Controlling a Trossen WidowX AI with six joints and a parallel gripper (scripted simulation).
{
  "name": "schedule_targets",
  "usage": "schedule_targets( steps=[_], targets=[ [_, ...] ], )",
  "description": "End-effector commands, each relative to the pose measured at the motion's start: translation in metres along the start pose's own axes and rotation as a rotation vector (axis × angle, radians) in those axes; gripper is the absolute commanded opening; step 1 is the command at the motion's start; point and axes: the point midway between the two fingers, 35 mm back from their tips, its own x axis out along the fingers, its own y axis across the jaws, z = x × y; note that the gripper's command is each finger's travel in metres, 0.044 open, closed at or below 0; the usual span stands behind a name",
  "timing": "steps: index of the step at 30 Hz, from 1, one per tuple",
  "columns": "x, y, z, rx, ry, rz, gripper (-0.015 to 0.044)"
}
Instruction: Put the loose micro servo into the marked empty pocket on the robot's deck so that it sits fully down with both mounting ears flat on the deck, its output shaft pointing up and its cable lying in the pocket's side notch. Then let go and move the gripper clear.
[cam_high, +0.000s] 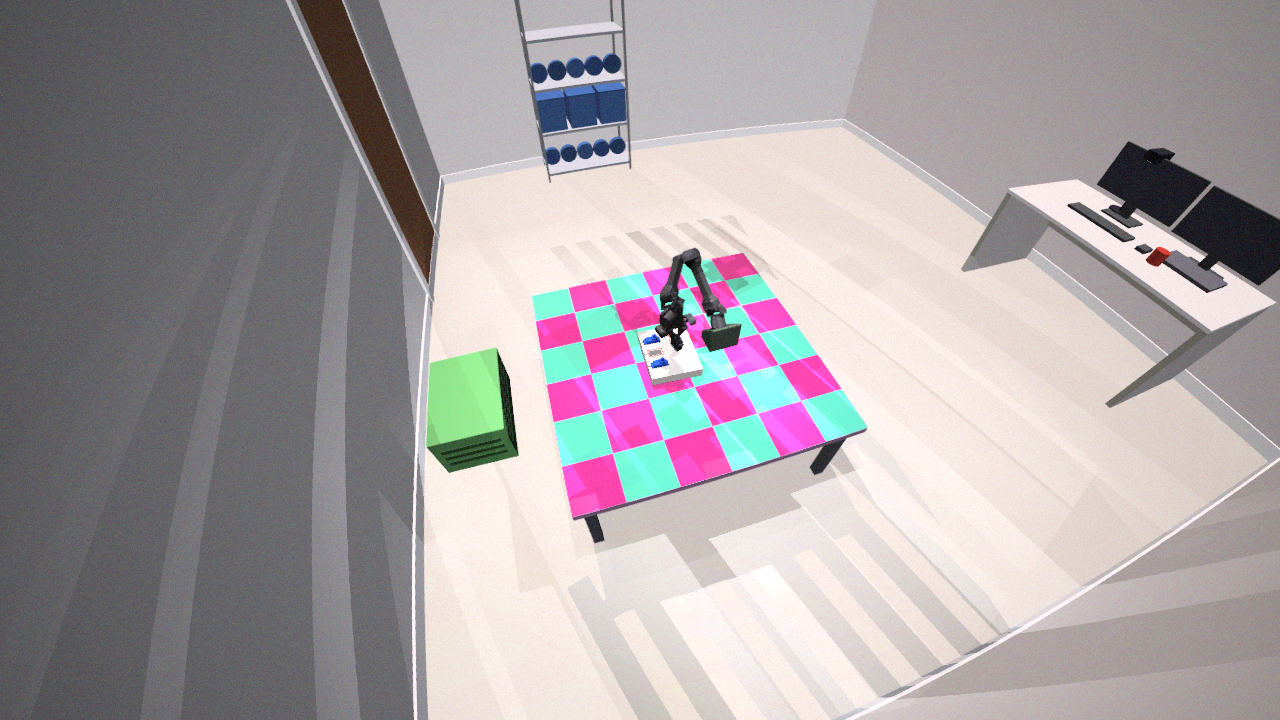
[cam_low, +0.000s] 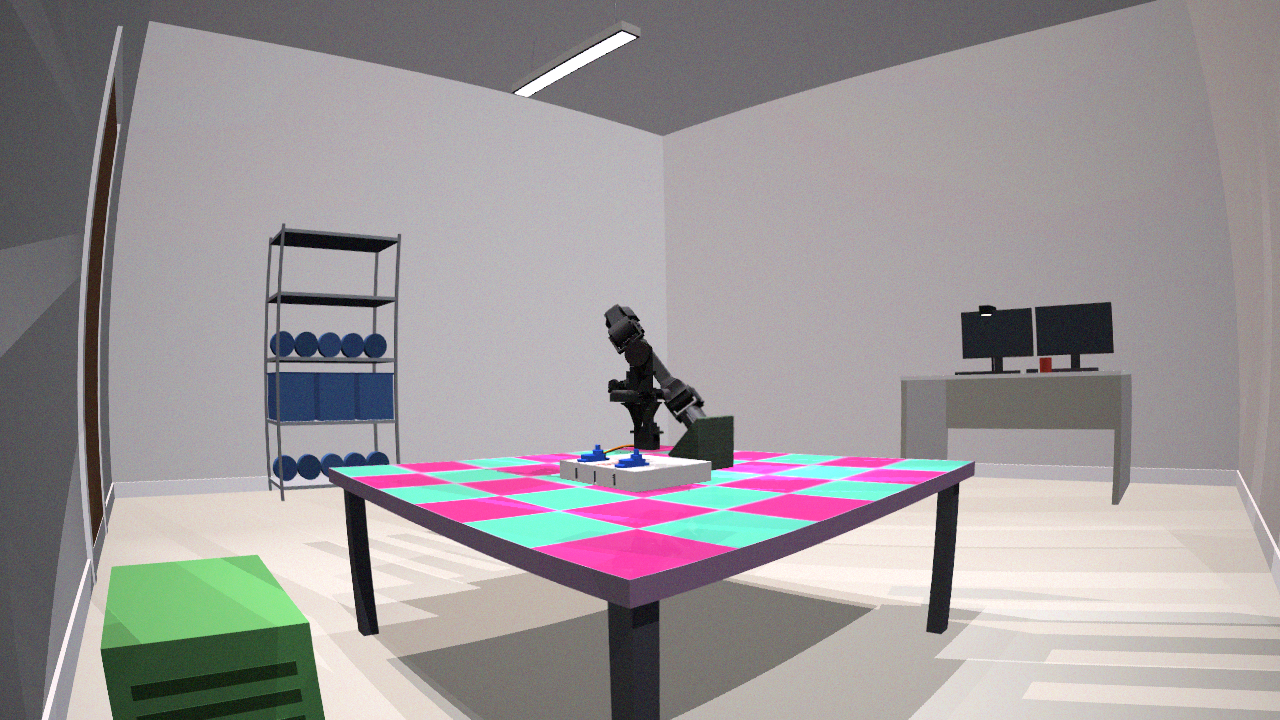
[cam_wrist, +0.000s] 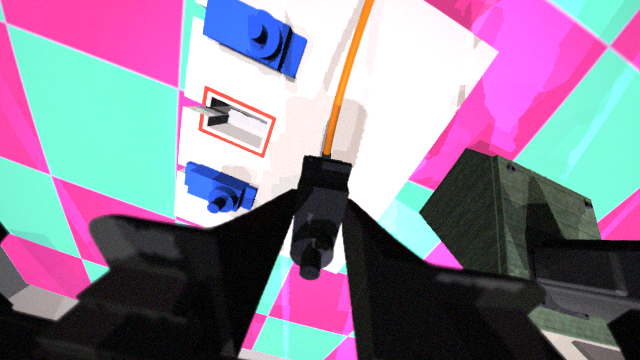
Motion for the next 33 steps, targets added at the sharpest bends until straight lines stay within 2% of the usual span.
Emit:
schedule_targets(
  steps=[1, 33],
  targets=[
    [-0.0004, 0.0005, -0.0007, -0.113, 0.003, 0.002, 0.0000],
    [-0.0004, 0.0005, -0.0007, -1.227, 0.002, 0.003, 0.0000]
  ],
)
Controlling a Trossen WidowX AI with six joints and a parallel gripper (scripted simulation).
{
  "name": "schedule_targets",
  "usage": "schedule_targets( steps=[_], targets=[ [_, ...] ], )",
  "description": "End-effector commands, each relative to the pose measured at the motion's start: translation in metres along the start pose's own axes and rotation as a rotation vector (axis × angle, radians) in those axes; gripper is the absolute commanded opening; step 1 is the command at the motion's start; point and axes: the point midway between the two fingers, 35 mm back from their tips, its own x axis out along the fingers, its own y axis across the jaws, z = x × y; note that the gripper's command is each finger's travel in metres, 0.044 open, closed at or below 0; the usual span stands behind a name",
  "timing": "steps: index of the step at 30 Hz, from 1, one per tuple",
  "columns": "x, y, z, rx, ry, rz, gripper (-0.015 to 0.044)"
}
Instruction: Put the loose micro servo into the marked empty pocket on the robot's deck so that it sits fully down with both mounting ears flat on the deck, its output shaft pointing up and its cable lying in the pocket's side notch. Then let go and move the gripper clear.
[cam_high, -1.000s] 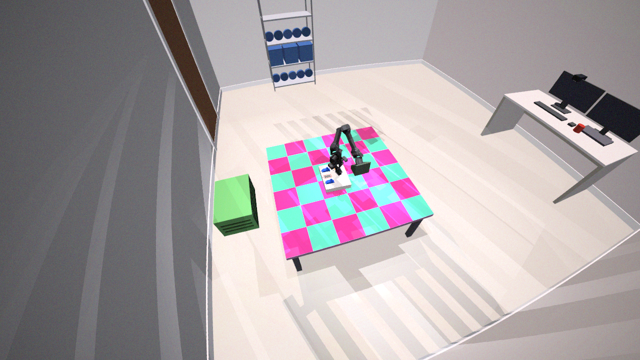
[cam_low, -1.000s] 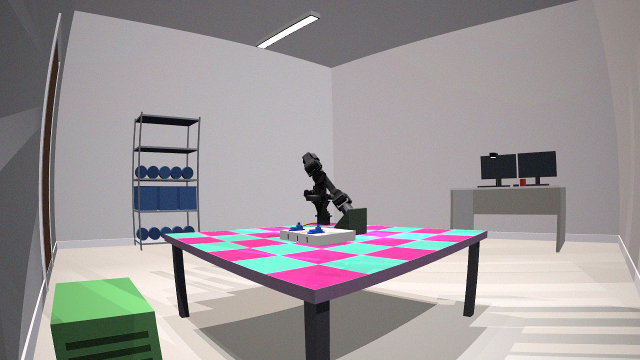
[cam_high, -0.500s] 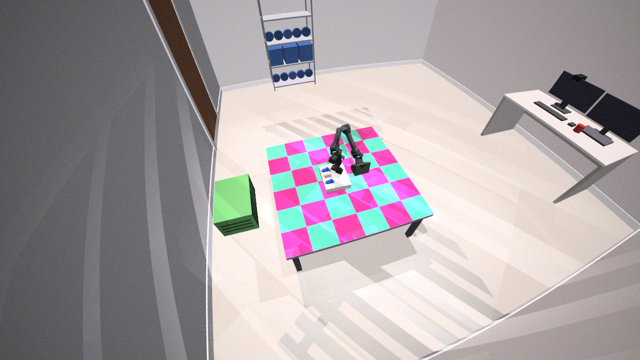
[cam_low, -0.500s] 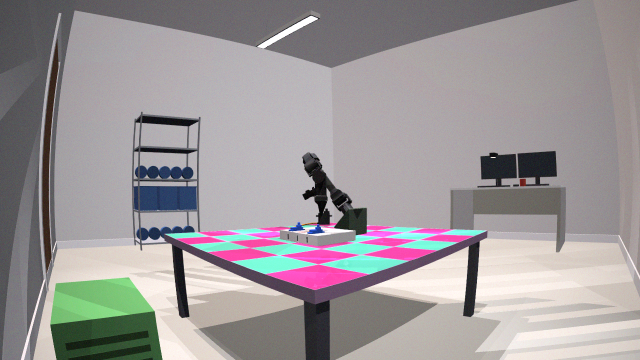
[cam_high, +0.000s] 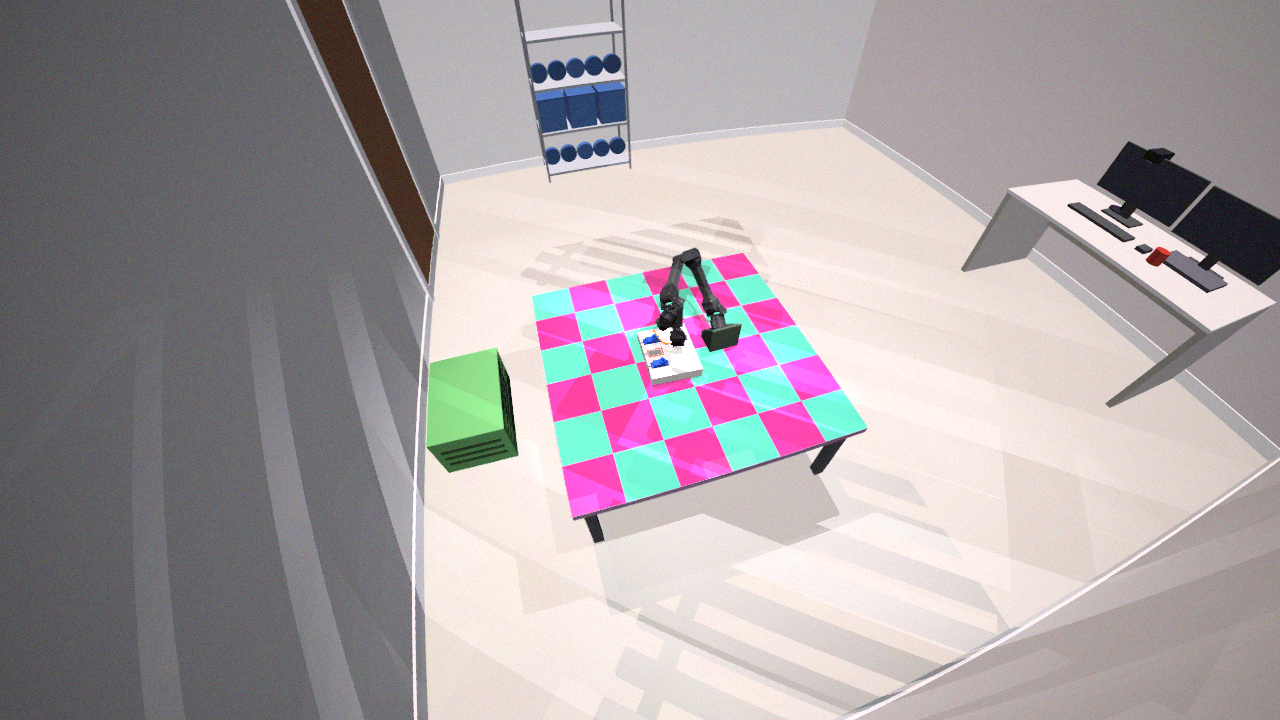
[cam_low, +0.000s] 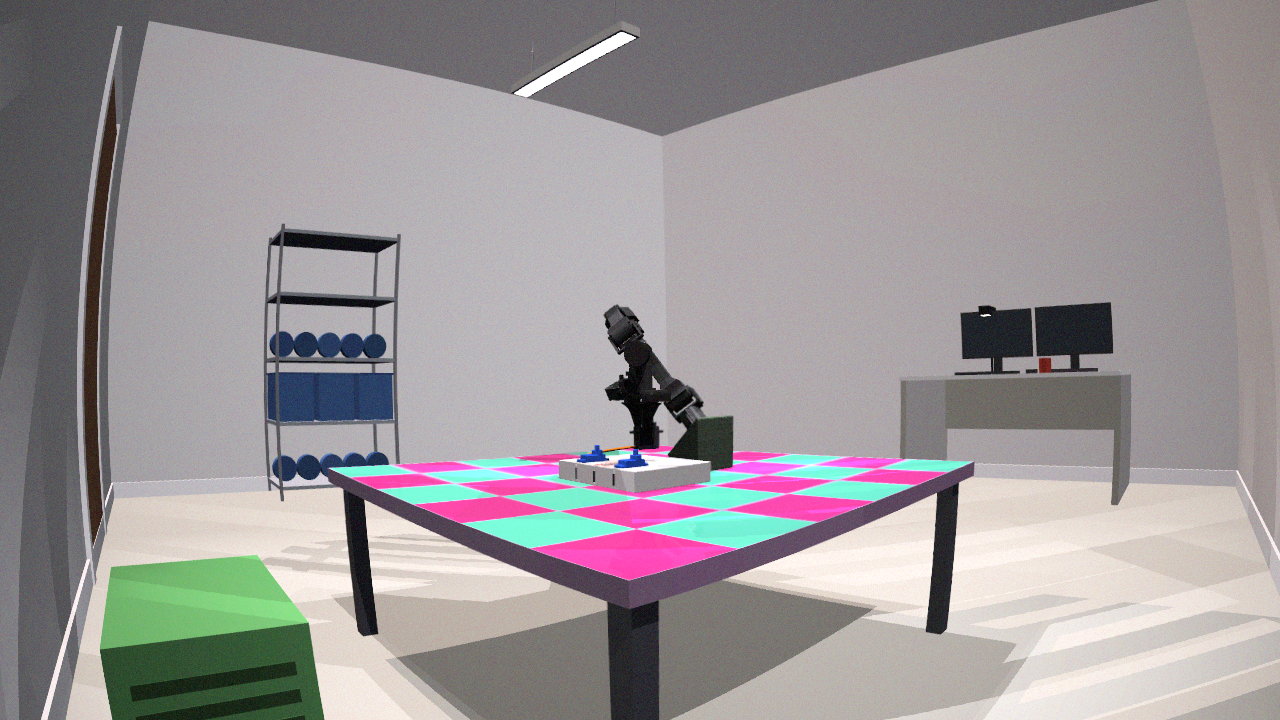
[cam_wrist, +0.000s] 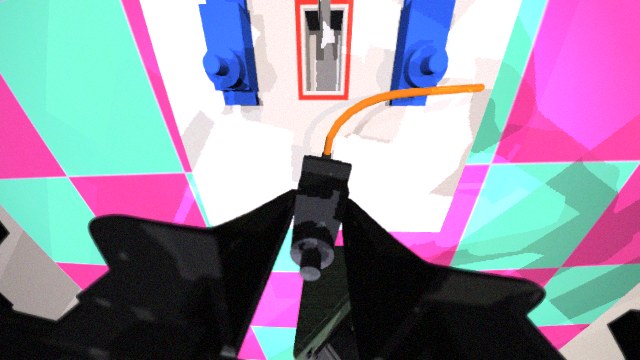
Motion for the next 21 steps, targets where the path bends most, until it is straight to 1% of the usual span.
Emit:
schedule_targets(
  steps=[1, 4, 9, 21],
  targets=[
    [0.000, 0.001, 0.000, -0.113, 0.000, 0.003, 0.0000],
    [0.000, 0.001, 0.000, -0.162, 0.000, 0.003, 0.0000],
    [0.000, 0.001, 0.004, -0.165, 0.000, 0.003, 0.0000],
    [-0.001, 0.009, 0.050, -0.163, -0.002, 0.004, 0.0000]
  ],
)
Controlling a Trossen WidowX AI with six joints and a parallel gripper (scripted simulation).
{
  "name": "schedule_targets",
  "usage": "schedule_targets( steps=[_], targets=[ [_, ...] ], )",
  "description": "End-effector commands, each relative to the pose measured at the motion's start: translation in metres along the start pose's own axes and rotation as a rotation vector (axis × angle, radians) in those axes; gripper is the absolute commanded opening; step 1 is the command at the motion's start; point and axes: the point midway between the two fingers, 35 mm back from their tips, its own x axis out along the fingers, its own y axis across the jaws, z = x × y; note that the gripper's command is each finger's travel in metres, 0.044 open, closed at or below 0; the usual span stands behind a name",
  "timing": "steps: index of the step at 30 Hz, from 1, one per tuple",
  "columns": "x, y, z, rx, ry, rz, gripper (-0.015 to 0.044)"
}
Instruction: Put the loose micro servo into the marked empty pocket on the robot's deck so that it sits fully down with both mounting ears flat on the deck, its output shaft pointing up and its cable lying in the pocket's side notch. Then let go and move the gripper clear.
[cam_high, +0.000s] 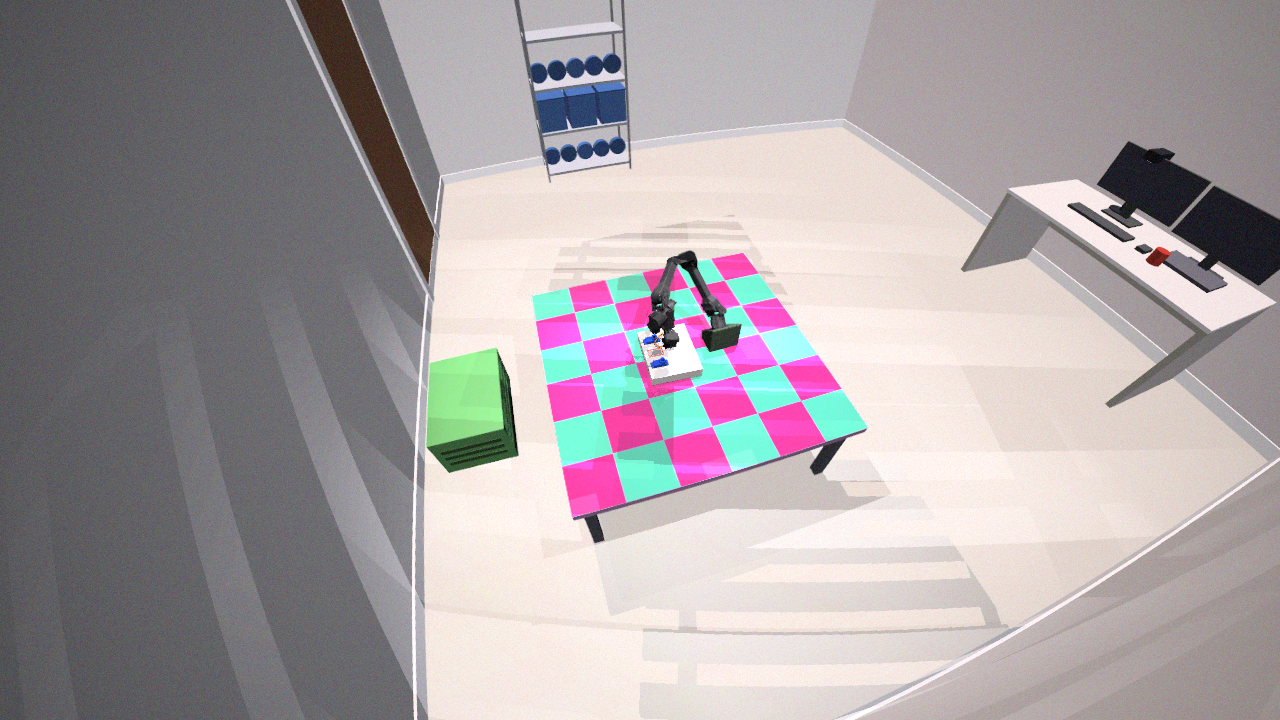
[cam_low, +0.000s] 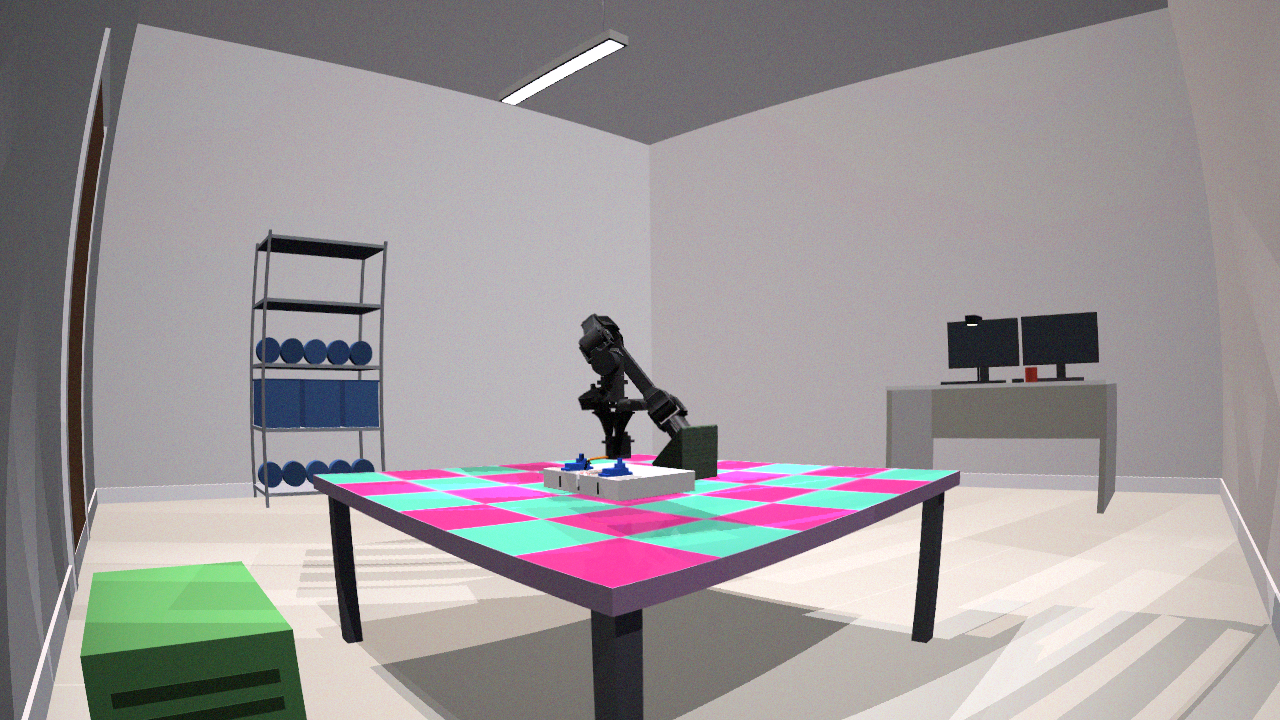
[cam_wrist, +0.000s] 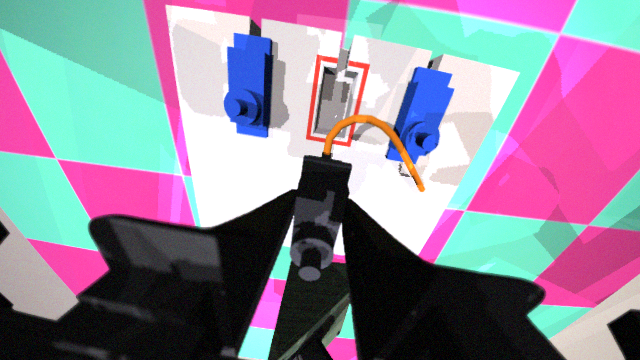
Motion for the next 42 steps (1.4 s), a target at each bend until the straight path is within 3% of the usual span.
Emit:
schedule_targets(
  steps=[1, 16, 42],
  targets=[
    [-0.001, 0.000, 0.015, -0.004, -0.006, -0.003, 0.0000],
    [-0.001, -0.001, 0.070, -0.001, -0.008, -0.003, 0.0000],
    [0.019, -0.002, 0.070, -0.001, -0.008, -0.004, 0.0000]
  ],
)
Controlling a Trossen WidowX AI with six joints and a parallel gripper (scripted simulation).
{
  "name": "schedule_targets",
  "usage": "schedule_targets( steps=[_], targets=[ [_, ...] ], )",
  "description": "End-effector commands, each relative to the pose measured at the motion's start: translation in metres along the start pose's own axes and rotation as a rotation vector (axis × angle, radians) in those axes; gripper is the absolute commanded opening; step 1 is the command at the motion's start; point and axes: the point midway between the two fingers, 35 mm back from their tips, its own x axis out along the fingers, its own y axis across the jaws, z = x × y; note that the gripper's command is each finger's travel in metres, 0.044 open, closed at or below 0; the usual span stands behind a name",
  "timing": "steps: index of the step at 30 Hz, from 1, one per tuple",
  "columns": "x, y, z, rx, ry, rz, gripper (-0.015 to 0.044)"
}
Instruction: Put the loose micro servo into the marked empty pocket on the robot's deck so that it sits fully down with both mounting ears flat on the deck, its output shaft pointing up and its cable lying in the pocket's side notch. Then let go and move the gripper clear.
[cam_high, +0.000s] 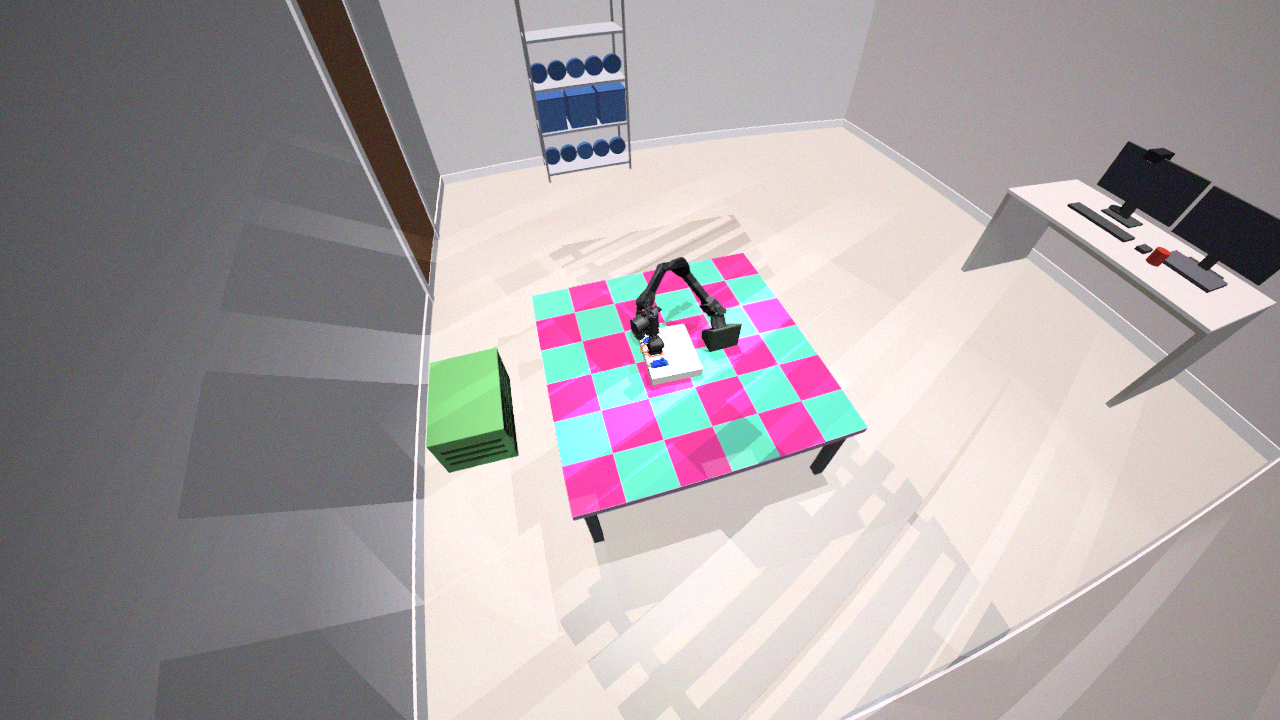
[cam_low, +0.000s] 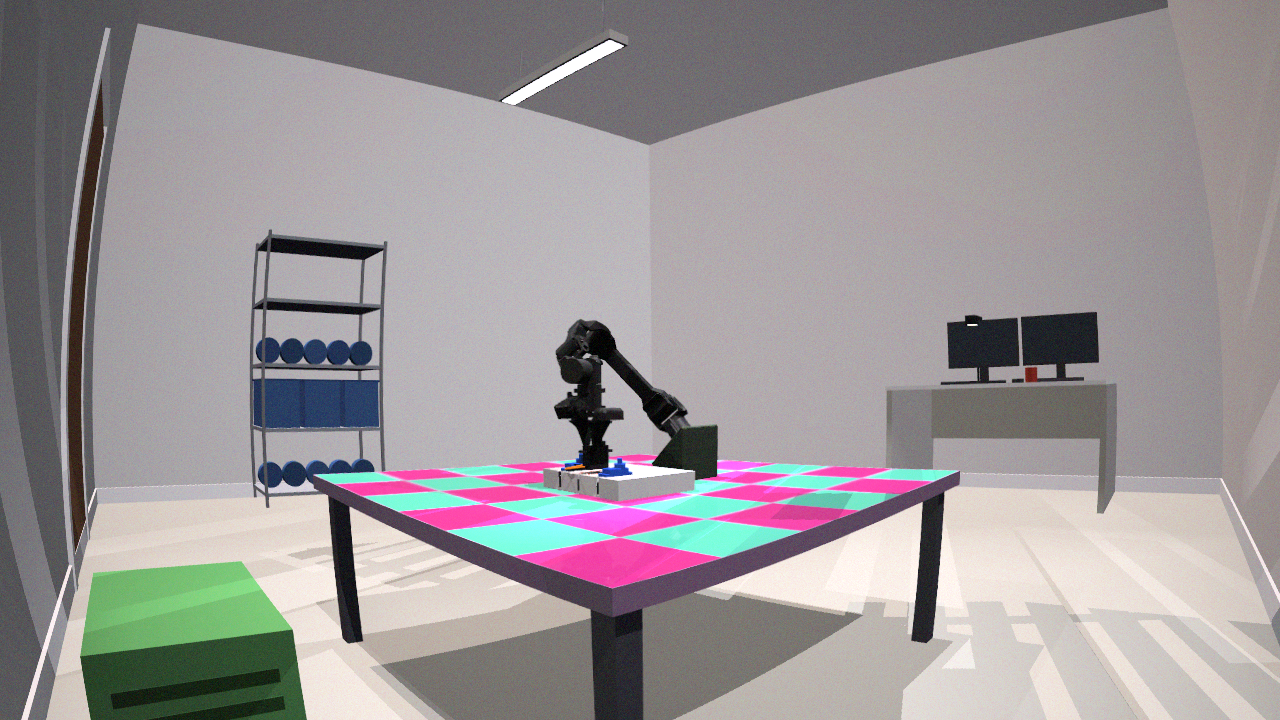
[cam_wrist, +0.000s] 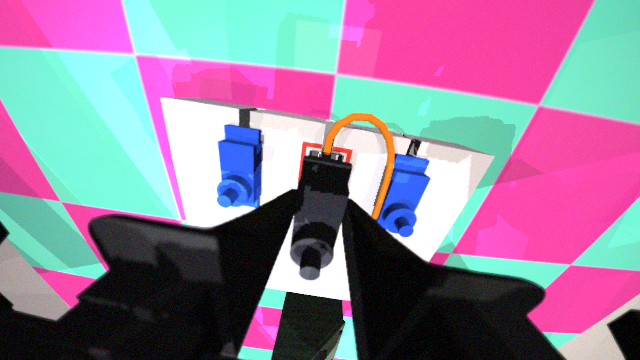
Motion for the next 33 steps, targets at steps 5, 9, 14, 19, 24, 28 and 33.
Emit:
schedule_targets(
  steps=[5, 9, 14, 19, 24, 28, 33],
  targets=[
    [0.004, 0.000, 0.000, -0.005, -0.004, -0.004, 0.0000],
    [0.008, 0.000, 0.000, -0.005, -0.004, -0.005, 0.0000],
    [0.013, 0.000, 0.000, -0.005, -0.004, -0.005, 0.0000],
    [0.018, 0.000, 0.000, -0.005, -0.004, -0.005, 0.0000],
    [0.023, -0.001, 0.000, -0.005, -0.004, -0.005, 0.0000],
    [0.027, -0.001, 0.000, -0.005, -0.004, -0.005, 0.0000],
    [0.032, -0.001, 0.001, -0.005, -0.004, -0.005, 0.0000]
  ],
)
